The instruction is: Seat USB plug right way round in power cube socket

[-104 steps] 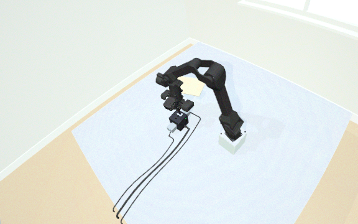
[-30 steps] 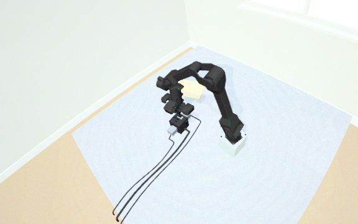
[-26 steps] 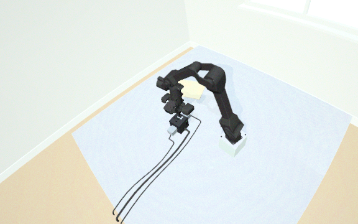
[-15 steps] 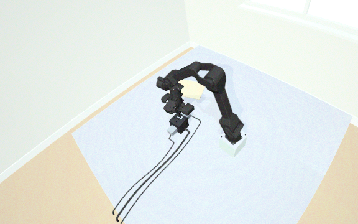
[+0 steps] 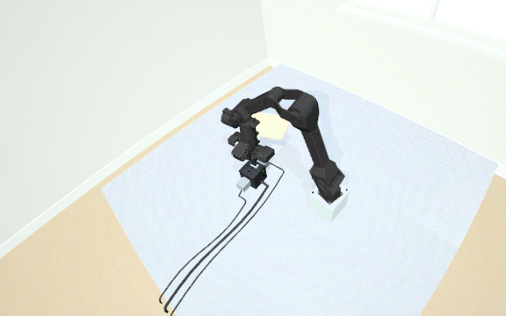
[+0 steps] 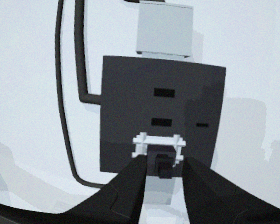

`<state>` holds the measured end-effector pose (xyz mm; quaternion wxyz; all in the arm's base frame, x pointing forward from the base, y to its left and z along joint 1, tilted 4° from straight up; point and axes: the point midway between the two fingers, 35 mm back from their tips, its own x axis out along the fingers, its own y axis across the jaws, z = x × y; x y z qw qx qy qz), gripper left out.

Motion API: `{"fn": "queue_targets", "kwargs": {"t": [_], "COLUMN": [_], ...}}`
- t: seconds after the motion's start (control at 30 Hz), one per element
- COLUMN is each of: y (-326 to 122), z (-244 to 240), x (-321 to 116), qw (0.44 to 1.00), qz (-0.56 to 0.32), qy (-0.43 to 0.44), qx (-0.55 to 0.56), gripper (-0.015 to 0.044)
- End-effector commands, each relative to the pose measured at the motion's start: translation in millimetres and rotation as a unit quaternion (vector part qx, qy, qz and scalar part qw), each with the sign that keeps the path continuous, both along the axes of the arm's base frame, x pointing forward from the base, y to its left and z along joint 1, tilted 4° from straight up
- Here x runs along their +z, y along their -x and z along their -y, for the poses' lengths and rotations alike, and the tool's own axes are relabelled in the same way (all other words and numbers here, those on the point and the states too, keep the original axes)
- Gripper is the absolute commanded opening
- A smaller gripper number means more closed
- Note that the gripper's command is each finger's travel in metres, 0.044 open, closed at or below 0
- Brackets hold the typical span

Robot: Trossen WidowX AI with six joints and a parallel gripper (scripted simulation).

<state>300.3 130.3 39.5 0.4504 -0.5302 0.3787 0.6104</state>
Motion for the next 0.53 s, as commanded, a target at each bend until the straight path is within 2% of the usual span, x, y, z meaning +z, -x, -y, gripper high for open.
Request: {"fn": "queue_targets", "kwargs": {"t": [0.0,0.5], "y": [0,0], "z": [0,1], "x": [0,11], "qw": [1.0,1.0], "qz": [0.0,0.0], "qy": [0.0,0.0], "qx": [0.0,0.0], "gripper": [0.0095,0.0095]}}
